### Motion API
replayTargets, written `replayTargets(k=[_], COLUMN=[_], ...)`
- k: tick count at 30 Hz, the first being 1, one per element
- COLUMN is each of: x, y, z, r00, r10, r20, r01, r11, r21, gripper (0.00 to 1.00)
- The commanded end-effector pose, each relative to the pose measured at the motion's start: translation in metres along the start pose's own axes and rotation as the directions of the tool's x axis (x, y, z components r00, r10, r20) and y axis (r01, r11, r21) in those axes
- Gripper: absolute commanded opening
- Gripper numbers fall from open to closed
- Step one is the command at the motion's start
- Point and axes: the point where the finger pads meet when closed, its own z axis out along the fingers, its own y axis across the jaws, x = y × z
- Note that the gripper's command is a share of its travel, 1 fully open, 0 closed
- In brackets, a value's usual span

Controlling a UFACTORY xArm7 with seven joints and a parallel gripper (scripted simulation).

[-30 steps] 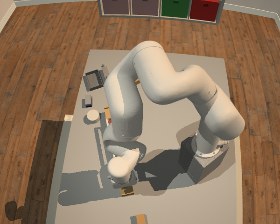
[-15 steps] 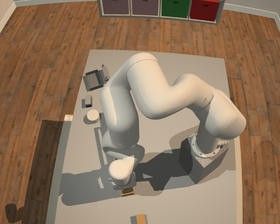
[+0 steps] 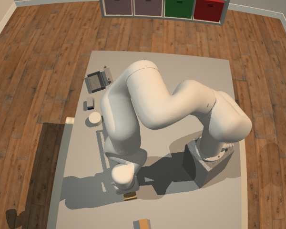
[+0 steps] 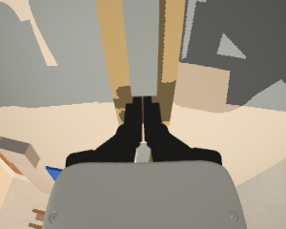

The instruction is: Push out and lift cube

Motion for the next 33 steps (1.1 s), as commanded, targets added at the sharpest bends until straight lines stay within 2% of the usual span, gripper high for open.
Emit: replayTargets(k=[1, 33], x=[0.003, 0.031], y=[-0.001, -0.001], z=[-0.001, -0.001], r00=[1.000, 1.000], r10=[0.000, 0.000], r20=[0.001, 0.001], r01=[0.000, 0.000], r11=[1.000, 1.000], r21=[0.002, 0.002], gripper=[0.00, 0.00])
